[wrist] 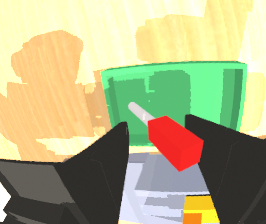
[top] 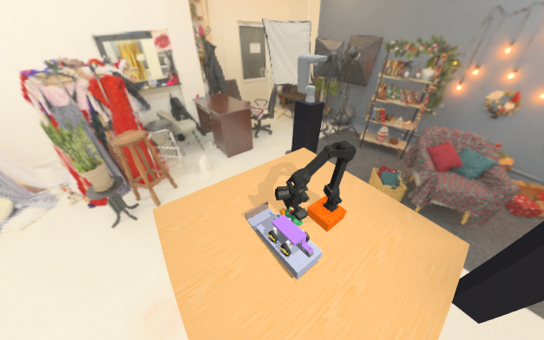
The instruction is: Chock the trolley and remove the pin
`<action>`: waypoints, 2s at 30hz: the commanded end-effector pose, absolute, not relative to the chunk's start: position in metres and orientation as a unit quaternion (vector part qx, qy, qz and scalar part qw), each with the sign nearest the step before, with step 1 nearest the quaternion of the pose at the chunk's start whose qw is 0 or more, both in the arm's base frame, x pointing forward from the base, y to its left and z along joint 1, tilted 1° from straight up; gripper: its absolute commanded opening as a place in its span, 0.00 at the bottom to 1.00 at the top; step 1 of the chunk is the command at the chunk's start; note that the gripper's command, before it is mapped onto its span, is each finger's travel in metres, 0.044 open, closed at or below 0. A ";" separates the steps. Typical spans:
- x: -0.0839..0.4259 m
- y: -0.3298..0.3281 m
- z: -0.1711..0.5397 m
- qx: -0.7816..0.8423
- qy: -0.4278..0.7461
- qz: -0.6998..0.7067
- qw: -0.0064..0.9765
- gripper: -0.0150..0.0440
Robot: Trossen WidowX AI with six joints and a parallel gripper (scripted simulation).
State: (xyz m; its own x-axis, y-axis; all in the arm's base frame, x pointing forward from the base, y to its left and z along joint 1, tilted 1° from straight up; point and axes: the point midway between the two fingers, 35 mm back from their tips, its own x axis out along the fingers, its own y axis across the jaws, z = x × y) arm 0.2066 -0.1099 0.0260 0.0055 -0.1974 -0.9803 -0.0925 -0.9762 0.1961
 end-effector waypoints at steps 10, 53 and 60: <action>0.208 -0.101 0.021 0.708 -0.104 -0.697 0.038 0.58; 0.209 -0.085 0.007 0.707 -0.104 -0.698 0.039 0.83; 0.208 -0.083 0.029 0.708 -0.104 -0.698 0.038 0.83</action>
